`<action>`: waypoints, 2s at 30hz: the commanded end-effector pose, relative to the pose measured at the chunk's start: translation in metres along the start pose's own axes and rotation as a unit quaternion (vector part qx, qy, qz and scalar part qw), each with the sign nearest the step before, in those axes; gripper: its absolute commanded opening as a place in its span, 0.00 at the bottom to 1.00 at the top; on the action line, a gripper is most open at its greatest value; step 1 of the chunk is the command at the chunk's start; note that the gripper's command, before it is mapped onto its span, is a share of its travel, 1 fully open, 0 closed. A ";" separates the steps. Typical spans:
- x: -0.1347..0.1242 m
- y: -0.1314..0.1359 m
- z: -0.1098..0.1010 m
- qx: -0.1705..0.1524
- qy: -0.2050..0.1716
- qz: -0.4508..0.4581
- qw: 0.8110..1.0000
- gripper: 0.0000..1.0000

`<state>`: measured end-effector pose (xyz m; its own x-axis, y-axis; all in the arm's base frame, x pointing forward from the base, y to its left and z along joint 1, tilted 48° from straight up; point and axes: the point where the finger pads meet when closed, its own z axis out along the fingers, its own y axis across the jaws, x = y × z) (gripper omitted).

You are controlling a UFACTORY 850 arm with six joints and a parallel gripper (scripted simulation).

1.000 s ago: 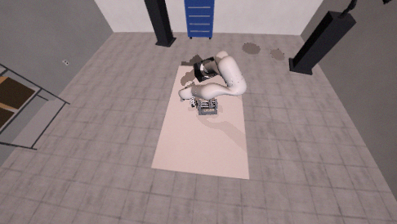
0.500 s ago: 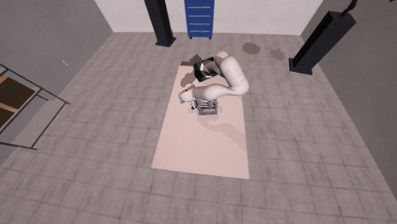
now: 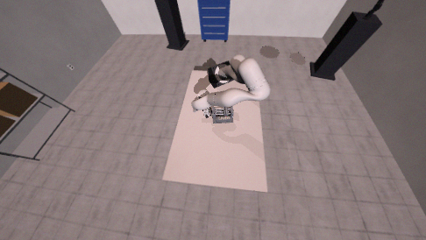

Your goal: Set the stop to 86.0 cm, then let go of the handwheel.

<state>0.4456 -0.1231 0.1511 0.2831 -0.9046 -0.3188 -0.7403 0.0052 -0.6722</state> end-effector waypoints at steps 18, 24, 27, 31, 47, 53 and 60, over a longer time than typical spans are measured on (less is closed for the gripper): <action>0.000 -0.005 -0.024 0.000 0.000 0.000 1.000 0.06; 0.000 -0.001 -0.032 0.000 0.000 0.000 1.000 0.06; 0.000 0.002 -0.037 0.000 0.000 0.000 1.000 0.06; 0.000 0.007 -0.041 0.000 0.000 0.000 1.000 0.06; 0.000 0.027 -0.046 0.000 0.000 0.000 1.000 0.06; 0.000 0.031 -0.045 0.000 0.000 0.000 1.000 0.06; 0.000 0.037 -0.043 0.000 0.000 0.000 1.000 0.06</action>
<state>0.3940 -0.1417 0.1579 0.2829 -0.9044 -0.3193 -0.7409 0.0054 -0.6715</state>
